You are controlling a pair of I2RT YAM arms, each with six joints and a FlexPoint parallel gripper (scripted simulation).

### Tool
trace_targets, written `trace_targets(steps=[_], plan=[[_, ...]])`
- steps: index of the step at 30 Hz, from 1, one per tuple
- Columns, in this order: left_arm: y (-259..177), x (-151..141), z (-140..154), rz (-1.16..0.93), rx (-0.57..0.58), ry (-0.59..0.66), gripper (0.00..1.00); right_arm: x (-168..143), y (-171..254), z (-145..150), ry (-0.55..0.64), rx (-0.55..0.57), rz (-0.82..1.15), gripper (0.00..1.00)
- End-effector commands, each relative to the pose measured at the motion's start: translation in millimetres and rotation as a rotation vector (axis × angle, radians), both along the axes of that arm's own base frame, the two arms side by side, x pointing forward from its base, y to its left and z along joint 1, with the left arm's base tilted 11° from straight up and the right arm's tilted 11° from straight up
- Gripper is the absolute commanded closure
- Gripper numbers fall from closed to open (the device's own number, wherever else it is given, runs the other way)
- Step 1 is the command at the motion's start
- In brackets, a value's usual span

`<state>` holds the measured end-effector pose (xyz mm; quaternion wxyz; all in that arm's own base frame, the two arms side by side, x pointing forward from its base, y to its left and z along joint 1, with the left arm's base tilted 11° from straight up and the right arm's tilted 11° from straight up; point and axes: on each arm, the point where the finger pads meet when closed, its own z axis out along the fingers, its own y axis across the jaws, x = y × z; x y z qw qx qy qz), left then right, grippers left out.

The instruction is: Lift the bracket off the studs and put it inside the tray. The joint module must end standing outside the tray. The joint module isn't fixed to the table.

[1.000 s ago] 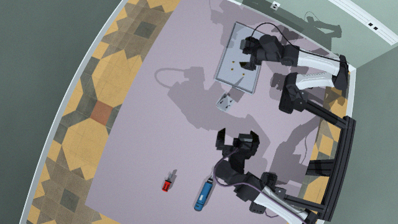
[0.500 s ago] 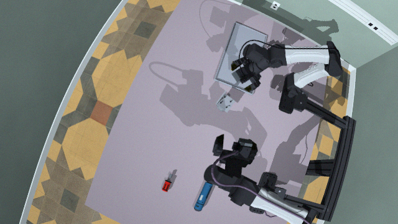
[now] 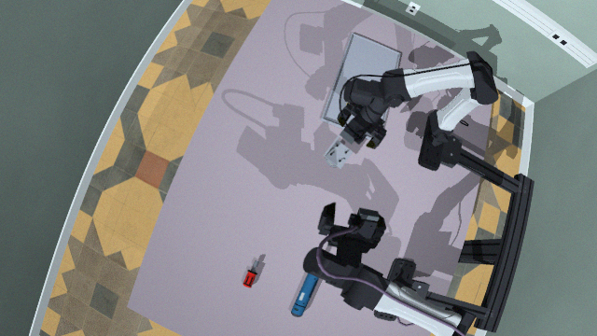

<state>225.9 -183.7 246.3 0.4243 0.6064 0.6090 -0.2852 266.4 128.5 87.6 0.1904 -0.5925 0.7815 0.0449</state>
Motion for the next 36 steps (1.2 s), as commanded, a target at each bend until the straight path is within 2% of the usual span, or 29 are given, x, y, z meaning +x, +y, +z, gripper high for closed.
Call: trace_targets(steps=[1, 5, 6, 13, 15, 22, 29, 36], plan=[[-0.3, 2.9, 16.1, -0.007, -0.016, -0.044, 0.0, 4.9, -1.6, 5.6, 0.03, -0.066, -0.032, 0.22], [-0.3, 2.9, 16.1, -0.007, -0.016, -0.044, 0.0, 8.6, -4.5, 1.7, 0.094, -0.172, -0.08, 0.67], [-0.3, 2.9, 16.1, -0.007, -0.016, -0.044, 0.0, 10.3, -5.1, 0.6, 0.114, -0.213, -0.095, 0.7], [3.7, 9.3, 6.2, 0.028, 0.005, -0.03, 0.0, 31.1, 6.7, -9.5, 0.198, -0.506, -0.15, 0.7], [3.7, 9.3, 6.2, 0.028, 0.005, -0.03, 0.0, 31.1, 6.7, -9.5, 0.198, -0.506, -0.15, 0.7], [17.4, 21.5, -13.6, 0.129, 0.056, 0.017, 0.0, 48.9, 28.5, -20.4, 0.193, -0.694, -0.142, 0.7], [27.0, 28.6, -24.3, 0.188, 0.066, 0.05, 0.0, 59.5, 47.2, -35.7, 0.179, -0.785, -0.11, 0.7], [30.3, 30.3, -29.0, 0.205, 0.047, 0.077, 0.0, 63.1, 50.9, -38.5, 0.17, -0.768, -0.106, 0.72]])
